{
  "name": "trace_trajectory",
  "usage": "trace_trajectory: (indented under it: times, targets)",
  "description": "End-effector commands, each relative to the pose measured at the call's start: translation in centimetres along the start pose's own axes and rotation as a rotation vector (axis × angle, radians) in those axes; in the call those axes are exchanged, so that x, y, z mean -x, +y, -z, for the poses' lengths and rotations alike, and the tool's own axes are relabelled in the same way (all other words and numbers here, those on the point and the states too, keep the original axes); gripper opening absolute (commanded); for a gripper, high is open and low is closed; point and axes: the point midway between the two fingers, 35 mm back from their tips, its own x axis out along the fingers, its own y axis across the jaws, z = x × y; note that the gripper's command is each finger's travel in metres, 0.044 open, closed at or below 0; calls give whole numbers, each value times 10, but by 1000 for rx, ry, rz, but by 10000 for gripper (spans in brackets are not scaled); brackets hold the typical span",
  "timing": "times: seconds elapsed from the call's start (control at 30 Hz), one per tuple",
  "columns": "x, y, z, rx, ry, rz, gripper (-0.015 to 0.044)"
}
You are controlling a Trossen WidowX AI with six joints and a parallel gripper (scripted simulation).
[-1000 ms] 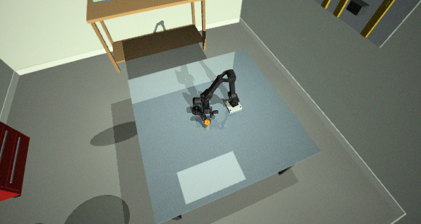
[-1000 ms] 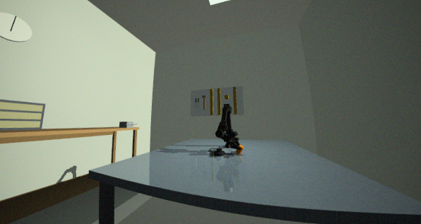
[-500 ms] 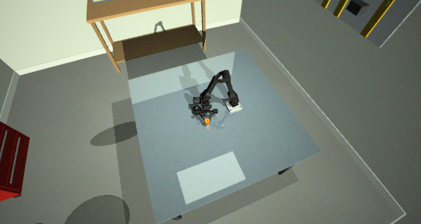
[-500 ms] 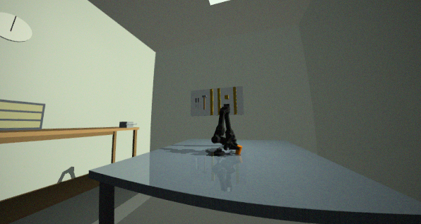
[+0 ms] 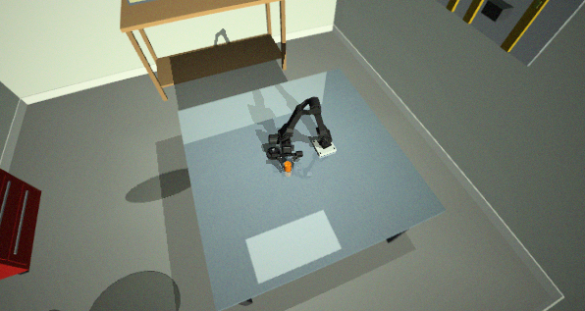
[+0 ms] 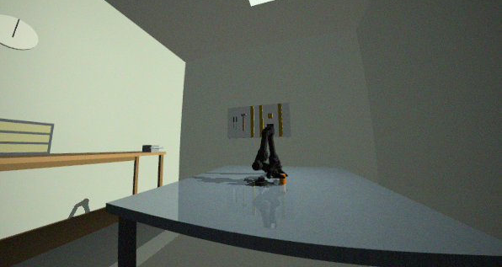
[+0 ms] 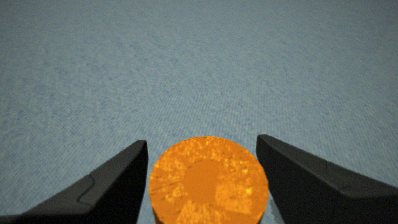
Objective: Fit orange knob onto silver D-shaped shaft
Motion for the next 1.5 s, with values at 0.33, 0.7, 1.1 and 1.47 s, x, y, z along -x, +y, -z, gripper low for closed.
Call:
trace_trajectory:
  times: [0.33, 0.7, 1.1, 1.47]
  targets:
    - [0, 0, 0, -3, -3, -1, 260]
    - [0, 0, 0, -3, -3, -1, 418]
    - [6, -3, -17, -2, -2, 0, 440]
    - [27, 0, -76, 1, 0, 0, 440]
